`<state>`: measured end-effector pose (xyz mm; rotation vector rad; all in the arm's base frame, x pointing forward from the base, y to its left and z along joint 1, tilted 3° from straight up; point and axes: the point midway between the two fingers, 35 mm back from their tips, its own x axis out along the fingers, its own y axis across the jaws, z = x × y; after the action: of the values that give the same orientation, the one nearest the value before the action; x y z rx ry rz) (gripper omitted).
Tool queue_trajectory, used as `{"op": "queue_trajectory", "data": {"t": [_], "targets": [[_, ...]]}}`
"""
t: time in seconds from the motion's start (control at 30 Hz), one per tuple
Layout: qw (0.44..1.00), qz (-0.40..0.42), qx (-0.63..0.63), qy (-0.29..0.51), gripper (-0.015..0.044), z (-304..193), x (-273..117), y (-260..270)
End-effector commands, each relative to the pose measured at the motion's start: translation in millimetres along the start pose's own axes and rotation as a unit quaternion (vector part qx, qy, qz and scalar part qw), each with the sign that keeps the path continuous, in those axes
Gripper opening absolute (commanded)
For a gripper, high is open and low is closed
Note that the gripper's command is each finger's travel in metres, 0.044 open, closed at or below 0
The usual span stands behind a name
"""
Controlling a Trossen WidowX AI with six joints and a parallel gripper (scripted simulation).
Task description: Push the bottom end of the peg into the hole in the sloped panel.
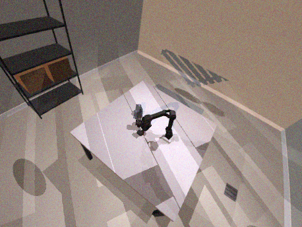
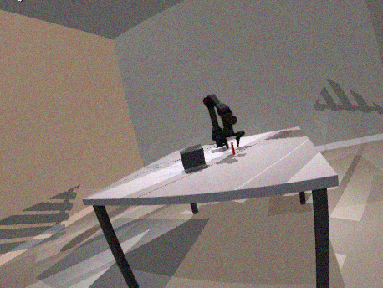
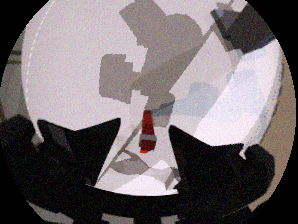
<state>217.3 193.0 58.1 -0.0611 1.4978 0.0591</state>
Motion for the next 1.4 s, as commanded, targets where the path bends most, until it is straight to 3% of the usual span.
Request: {"op": "queue_trajectory", "data": {"t": [0.0, 0.23, 0.47, 1.37], "targets": [[1.000, 0.001, 0.000, -0.001, 0.0230, 0, -1, 0], [1.000, 0.001, 0.000, -0.001, 0.0046, 0, -1, 0], [1.000, 0.001, 0.000, -0.001, 0.0000, 0, -1, 0], [1.000, -0.002, -0.002, -0.001, 0.0000, -2, -80, 2]]}}
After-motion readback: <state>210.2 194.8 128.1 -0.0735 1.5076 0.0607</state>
